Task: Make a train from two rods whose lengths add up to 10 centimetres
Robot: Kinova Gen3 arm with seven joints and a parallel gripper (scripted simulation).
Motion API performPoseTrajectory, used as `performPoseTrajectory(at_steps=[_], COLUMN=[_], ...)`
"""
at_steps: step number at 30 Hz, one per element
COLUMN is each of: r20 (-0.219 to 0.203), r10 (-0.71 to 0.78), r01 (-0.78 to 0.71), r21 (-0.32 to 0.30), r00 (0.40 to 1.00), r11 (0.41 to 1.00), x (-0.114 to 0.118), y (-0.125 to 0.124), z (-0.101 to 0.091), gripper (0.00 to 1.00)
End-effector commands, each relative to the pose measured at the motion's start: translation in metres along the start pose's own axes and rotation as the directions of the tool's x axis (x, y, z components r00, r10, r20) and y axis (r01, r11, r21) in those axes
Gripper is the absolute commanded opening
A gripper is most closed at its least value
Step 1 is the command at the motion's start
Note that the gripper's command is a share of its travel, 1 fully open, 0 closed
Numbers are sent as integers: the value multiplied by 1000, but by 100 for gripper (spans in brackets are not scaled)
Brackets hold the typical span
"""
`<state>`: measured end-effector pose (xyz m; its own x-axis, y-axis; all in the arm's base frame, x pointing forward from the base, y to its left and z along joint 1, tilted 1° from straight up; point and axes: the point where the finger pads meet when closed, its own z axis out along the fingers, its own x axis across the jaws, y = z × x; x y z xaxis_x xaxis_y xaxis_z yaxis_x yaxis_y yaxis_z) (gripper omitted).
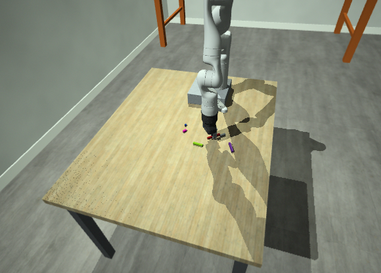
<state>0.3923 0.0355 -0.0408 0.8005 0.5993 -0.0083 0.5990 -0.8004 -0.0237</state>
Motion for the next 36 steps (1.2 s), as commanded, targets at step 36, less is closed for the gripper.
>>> performPoseTrajectory(at_steps=[36], r20=[-7], r10=[9], r01=[-9], r21=[-2], r00=[1000], r11=[1000], x=[4], y=[0], z=[12], gripper=[24])
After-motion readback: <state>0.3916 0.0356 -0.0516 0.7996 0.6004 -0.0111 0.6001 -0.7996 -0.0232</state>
